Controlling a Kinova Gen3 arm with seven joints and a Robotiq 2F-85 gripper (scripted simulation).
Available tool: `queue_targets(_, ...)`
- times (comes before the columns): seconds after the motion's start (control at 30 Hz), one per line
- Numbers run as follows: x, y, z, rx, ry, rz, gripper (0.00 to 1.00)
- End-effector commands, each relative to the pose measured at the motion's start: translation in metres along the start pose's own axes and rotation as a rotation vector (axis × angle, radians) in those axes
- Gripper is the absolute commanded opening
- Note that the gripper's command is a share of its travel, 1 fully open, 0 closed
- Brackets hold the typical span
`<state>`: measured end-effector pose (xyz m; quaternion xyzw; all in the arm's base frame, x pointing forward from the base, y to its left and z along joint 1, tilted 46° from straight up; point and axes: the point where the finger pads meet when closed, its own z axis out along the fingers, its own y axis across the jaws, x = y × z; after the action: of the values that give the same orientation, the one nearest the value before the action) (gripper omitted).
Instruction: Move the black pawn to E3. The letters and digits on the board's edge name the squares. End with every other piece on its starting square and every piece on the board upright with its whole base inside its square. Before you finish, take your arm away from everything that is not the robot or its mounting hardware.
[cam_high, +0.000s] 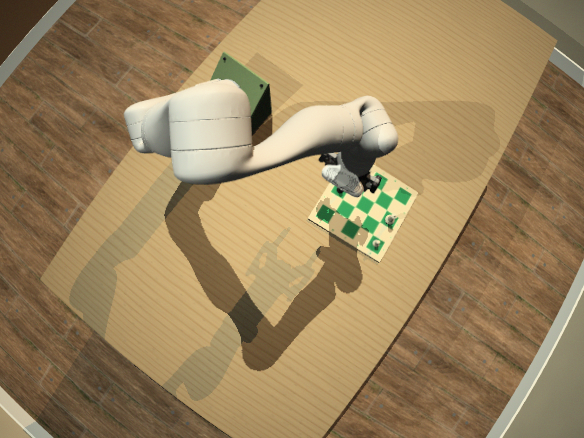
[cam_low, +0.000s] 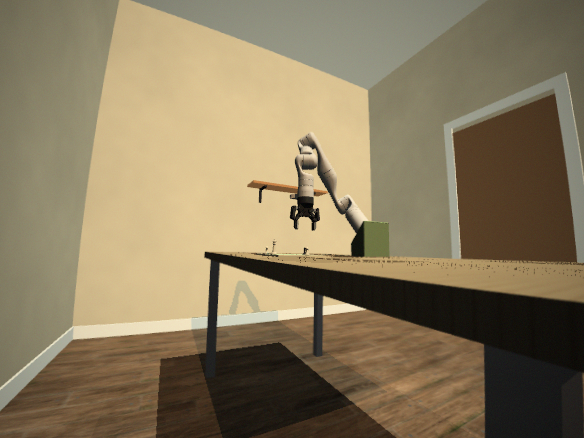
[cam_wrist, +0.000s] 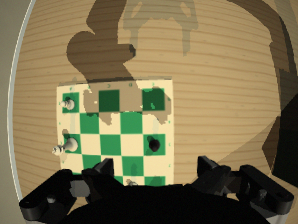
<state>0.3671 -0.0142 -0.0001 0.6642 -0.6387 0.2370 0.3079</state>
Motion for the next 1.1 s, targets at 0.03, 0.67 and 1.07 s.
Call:
queue_targets(0.03, 0.000, 0.000, -0.001, 0.002, -0.001, 0.000, 1.00)
queue_targets(0.67, 0.000, 0.000, -0.035, 0.002, -0.001, 0.000, 1.00)
queue_targets(1.07, 0.000, 0.000, -0.074, 0.002, -0.001, 0.000, 1.00)
